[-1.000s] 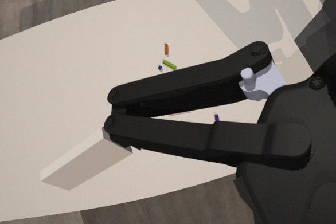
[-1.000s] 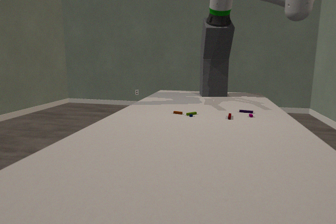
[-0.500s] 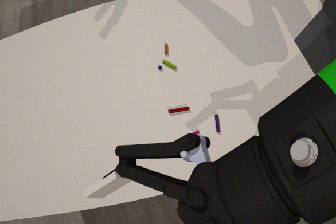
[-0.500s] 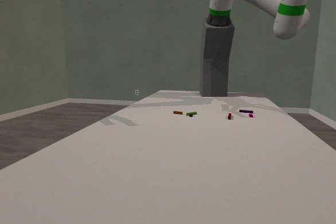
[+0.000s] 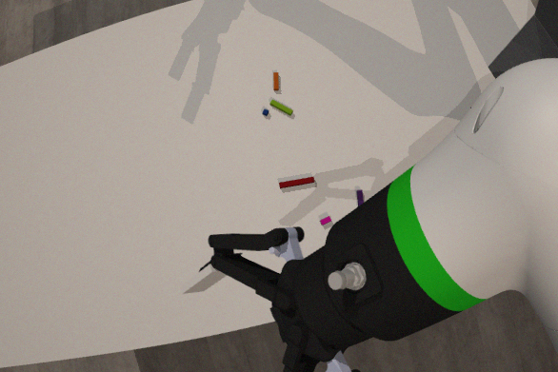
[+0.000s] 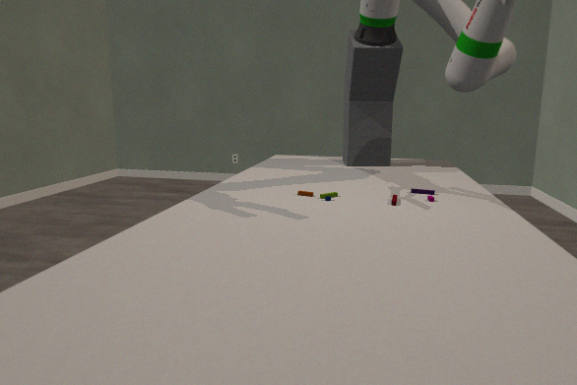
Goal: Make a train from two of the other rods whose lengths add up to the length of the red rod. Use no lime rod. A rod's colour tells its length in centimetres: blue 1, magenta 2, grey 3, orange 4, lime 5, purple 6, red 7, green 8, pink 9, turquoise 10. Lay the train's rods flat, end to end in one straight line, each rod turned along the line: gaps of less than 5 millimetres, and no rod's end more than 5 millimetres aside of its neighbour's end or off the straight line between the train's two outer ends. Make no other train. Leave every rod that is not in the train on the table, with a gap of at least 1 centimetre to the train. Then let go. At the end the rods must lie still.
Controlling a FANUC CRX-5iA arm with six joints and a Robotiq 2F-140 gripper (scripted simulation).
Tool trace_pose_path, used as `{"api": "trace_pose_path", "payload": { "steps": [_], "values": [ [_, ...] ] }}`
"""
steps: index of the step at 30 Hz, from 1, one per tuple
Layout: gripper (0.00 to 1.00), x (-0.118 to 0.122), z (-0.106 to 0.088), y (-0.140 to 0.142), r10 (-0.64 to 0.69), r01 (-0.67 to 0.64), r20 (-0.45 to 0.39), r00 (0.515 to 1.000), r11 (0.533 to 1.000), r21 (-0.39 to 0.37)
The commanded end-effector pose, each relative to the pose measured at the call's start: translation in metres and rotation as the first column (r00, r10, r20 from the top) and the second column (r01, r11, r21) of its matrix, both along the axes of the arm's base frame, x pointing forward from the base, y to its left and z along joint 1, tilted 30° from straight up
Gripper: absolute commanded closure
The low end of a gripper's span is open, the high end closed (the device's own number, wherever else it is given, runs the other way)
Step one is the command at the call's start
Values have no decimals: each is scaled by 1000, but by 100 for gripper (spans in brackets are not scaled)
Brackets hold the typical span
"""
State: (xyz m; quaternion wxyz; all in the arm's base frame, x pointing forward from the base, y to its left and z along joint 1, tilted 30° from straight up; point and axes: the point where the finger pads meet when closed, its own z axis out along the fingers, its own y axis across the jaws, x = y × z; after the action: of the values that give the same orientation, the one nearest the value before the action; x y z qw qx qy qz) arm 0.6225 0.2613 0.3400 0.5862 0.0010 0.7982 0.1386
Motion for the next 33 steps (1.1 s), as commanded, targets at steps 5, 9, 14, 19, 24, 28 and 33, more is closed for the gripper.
{"api": "trace_pose_path", "payload": {
  "steps": [5, 9, 14, 19, 24, 28, 33],
  "values": [
    [0, 22, -59, -13, -4, -1, -90, 996, 999, -48],
    [0, 36, -111, -30, -13, -1, -172, 985, 997, -83],
    [0, 45, -161, -49, -26, -2, -252, 967, 994, -112],
    [0, 50, -210, -70, -40, -5, -332, 943, 991, -135],
    [0, 50, -254, -90, -54, -8, -402, 914, 988, -152],
    [0, 48, -290, -108, -66, -11, -460, 885, 987, -163],
    [0, 41, -338, -133, -81, -15, -536, 841, 985, -173]
  ]
}}
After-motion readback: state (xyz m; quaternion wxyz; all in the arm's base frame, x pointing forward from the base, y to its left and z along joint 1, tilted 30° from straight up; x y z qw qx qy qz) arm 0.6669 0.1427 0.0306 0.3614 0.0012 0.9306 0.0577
